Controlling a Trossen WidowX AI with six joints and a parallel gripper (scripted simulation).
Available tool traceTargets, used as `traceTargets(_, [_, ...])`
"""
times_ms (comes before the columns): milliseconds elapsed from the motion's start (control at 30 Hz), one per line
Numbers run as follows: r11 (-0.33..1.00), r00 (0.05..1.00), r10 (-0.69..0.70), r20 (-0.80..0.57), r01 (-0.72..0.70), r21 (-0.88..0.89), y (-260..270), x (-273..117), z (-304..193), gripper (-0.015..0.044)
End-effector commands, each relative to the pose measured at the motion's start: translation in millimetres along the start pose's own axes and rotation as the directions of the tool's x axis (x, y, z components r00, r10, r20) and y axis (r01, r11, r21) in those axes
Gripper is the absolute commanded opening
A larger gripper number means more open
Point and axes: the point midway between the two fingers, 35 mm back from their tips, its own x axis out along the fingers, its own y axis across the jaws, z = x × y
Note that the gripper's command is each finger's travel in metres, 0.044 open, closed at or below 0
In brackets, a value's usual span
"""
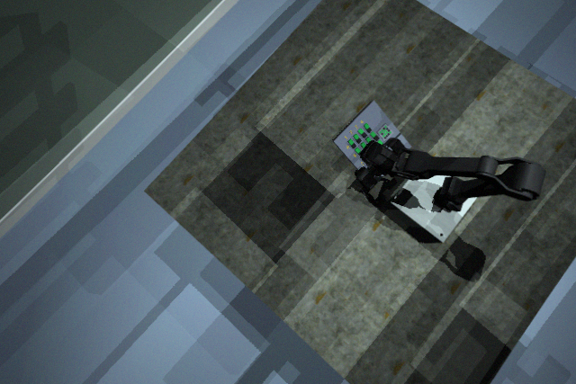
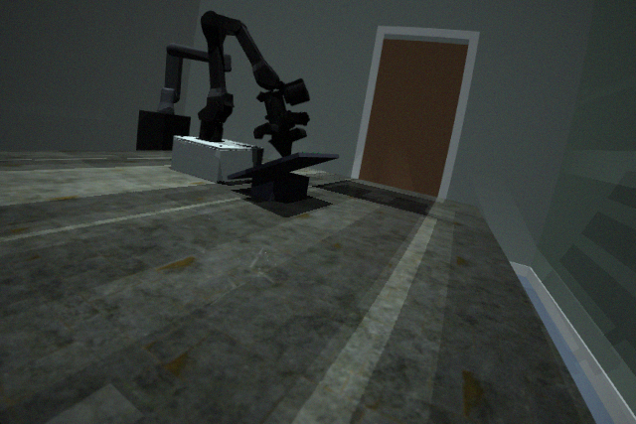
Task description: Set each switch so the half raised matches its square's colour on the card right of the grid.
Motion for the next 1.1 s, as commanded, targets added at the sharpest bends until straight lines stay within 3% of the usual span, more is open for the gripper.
traceTargets(0, [1.000,1.000,0.003,-0.004,-0.003,-0.004,0.3,0.7,-1.6,0.0000])
traceTargets(1067, [1.000,1.000,0.003,-0.004,-0.003,-0.005,0.3,4.1,-1.7,0.0000])
